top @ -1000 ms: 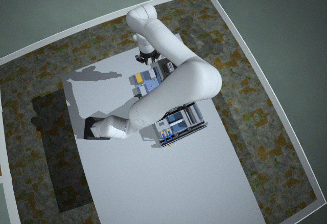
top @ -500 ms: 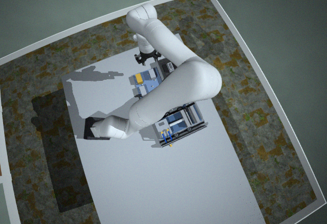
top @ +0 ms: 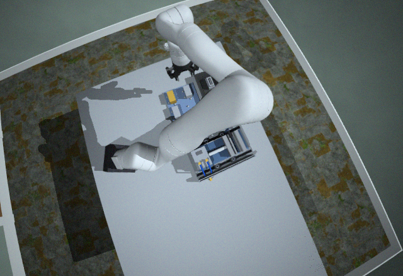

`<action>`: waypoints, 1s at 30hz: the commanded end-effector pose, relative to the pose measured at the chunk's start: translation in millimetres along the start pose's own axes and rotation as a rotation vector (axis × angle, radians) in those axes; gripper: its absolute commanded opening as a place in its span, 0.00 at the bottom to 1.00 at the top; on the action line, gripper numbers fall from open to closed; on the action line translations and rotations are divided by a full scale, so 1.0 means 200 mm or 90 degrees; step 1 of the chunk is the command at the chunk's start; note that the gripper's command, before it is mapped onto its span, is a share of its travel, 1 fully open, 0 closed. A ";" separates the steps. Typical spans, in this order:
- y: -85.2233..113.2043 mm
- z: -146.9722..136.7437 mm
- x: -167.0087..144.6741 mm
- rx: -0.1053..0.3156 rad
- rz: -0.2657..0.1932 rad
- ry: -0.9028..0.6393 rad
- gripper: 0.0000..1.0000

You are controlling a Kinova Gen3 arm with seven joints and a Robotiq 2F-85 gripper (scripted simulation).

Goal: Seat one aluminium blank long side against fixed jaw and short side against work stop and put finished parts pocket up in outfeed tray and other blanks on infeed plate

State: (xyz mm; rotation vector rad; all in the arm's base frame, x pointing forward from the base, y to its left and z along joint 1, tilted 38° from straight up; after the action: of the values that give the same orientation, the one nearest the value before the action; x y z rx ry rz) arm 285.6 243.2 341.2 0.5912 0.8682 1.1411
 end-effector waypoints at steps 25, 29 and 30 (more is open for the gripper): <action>-0.25 0.00 0.00 0.000 0.001 0.000 0.67; -0.33 0.00 0.00 0.000 0.001 0.000 0.67; -0.35 0.00 0.00 0.000 0.001 0.000 0.67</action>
State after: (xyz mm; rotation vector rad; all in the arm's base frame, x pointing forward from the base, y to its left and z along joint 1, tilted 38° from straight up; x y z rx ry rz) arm 319.6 225.3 294.1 0.5924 0.8568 1.1551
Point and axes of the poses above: the point where the finger pads meet when closed, its own y axis back along the fingers, its own z axis across the jaws, x = y × z, the point moved 6 cm from there along y, back along the fingers, and after that the axes turned 7 degrees about y, right-handed, at the moved point
